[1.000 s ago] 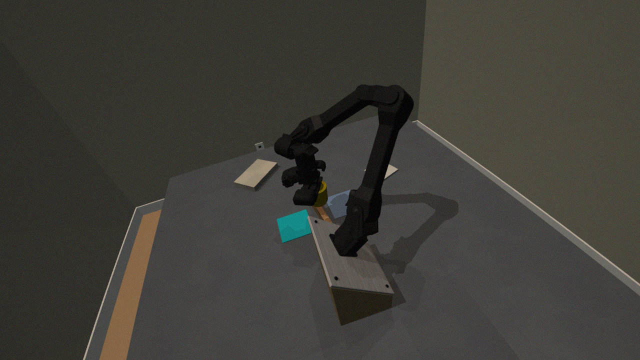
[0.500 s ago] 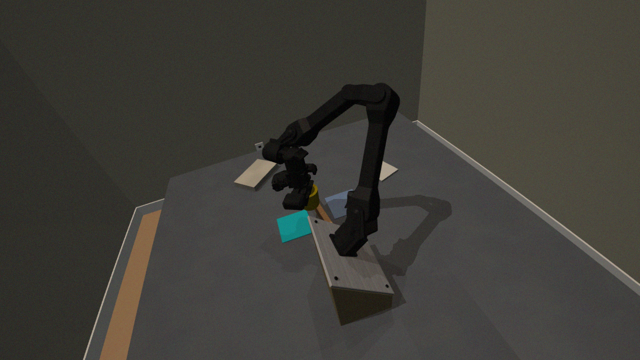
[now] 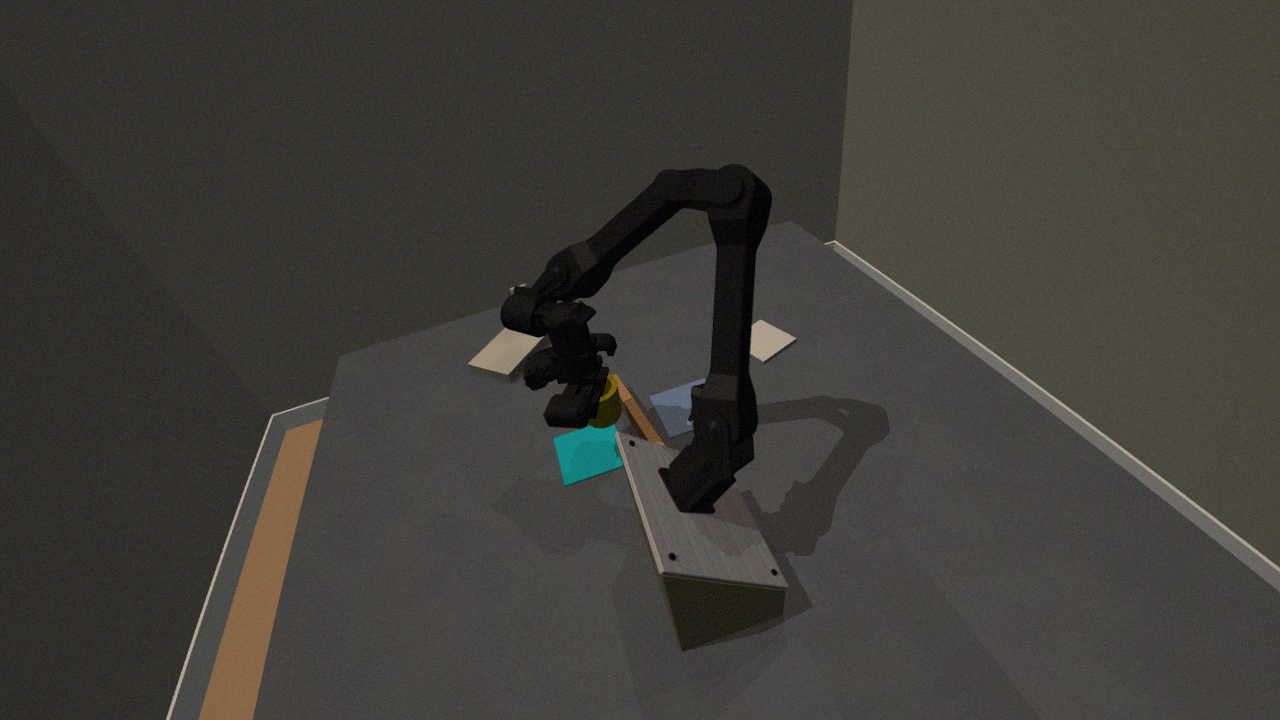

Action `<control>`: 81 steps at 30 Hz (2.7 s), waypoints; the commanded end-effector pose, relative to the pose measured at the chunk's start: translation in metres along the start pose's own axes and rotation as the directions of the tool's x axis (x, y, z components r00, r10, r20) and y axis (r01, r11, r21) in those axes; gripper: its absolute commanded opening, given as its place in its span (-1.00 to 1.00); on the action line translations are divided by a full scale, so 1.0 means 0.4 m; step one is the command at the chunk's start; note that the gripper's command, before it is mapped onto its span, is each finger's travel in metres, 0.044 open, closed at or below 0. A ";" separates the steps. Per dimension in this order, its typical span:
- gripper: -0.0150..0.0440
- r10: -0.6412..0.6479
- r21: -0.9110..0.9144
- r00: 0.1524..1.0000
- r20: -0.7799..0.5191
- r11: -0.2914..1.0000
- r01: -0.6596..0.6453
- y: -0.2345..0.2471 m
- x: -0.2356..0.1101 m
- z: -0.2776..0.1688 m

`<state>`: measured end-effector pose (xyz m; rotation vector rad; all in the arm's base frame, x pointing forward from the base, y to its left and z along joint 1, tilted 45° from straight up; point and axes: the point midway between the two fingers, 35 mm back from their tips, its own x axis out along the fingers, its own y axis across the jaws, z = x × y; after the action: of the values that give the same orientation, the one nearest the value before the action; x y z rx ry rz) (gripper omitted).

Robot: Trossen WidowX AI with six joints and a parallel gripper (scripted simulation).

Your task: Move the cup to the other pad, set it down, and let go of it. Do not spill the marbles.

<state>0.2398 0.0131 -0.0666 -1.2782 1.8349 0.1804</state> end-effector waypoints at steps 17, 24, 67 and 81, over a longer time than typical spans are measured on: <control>-0.49 0.003 0.007 1.000 0.006 1.000 -0.003 0.053 -0.001 0.088; -0.49 0.003 0.007 1.000 0.006 1.000 -0.003 0.052 0.024 0.087; -0.49 0.001 0.007 1.000 0.004 1.000 -0.001 0.053 0.170 0.087; -0.31 0.003 0.019 1.000 0.014 1.000 -0.003 0.048 0.162 0.094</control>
<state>0.2386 -0.0024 -0.1426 -1.2586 1.8241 0.1725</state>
